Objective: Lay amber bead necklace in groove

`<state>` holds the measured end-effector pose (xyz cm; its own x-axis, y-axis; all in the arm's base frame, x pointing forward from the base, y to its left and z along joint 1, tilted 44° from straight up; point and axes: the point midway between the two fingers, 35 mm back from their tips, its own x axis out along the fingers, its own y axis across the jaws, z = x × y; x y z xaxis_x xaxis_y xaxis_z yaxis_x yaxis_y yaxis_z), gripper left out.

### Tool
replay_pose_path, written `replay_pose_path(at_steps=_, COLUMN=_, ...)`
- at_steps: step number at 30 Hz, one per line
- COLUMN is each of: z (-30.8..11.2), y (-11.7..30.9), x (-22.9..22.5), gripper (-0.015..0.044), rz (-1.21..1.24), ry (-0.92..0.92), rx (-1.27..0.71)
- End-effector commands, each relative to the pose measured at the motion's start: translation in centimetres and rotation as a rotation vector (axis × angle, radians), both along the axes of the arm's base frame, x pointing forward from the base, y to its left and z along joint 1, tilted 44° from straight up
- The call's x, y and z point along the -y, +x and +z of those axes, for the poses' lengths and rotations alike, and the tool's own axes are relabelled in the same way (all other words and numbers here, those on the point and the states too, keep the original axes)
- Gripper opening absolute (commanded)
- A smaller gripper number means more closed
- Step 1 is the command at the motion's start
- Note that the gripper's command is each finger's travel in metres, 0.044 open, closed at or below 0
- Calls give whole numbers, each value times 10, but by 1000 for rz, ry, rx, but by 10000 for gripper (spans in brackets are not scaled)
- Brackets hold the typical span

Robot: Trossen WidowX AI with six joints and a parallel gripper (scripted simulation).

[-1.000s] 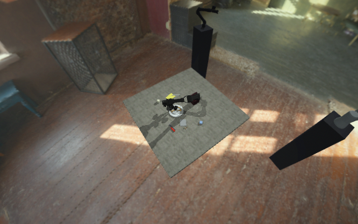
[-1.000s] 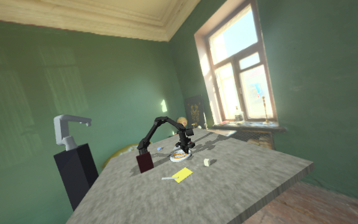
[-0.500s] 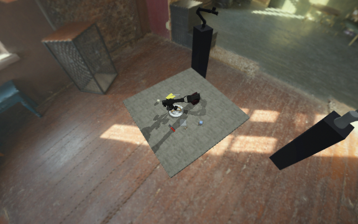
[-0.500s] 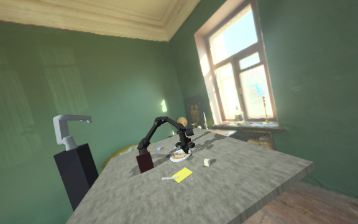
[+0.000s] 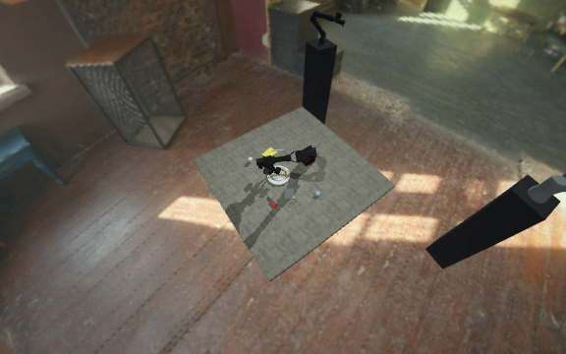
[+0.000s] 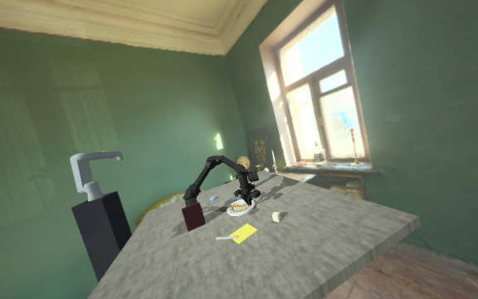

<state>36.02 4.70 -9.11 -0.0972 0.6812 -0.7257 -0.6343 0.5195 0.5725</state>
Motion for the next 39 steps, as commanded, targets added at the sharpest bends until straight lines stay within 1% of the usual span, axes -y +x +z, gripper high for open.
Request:
replay_pose_path(at_steps=1, z=1, y=0, x=0, gripper=0, rz=0, ry=0, rx=1)
replay_pose_path(at_steps=10, z=4, y=0, x=4, gripper=0, rz=-5, ry=5, rx=-4)
replay_pose_path(at_steps=16, z=10, y=-3, x=-1, gripper=0, rz=-5, ry=5, rx=-5)
replay_pose_path(at_steps=39, z=4, y=-4, x=-7, gripper=0, rz=-5, ry=5, rx=-5)
